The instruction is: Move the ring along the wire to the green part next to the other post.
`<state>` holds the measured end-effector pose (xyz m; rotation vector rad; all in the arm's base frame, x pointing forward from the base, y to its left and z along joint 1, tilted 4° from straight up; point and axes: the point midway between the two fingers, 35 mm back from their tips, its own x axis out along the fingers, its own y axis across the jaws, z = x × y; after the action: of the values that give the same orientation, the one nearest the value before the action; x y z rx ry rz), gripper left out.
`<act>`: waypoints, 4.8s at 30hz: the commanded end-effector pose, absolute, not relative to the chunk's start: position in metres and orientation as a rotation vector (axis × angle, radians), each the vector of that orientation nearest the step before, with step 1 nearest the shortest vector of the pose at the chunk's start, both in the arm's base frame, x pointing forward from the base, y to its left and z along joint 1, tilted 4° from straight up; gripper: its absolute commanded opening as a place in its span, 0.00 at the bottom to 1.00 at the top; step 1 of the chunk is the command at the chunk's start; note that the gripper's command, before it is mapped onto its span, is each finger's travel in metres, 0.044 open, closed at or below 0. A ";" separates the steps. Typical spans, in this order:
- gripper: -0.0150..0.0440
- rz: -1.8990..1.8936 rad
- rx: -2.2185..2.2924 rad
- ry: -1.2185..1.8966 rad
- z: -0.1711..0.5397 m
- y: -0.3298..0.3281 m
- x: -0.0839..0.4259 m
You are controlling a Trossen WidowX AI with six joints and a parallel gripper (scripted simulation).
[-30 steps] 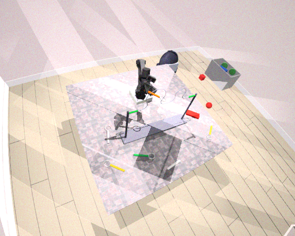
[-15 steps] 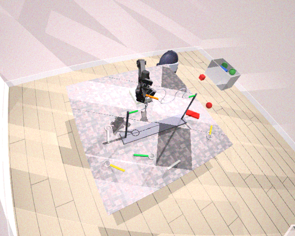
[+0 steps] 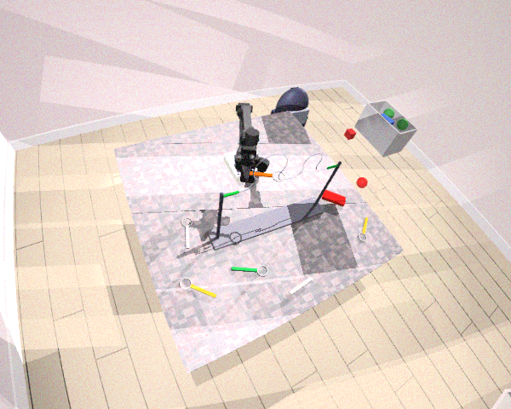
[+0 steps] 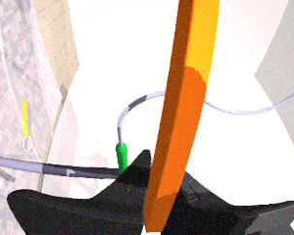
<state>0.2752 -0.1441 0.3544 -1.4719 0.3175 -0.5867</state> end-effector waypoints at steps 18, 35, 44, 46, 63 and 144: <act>0.00 -0.451 -0.933 0.391 0.276 -0.116 0.281; 0.00 -0.338 -0.524 0.429 0.232 -0.069 0.287; 0.00 -0.283 -0.334 0.441 0.220 -0.041 0.290; 0.00 -0.272 -0.296 0.443 0.218 -0.034 0.290; 0.00 -0.214 -0.099 0.452 0.212 0.005 0.293; 0.00 0.179 1.153 0.423 0.310 0.191 0.299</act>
<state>0.2994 0.1823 0.2963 1.0577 0.4243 0.1429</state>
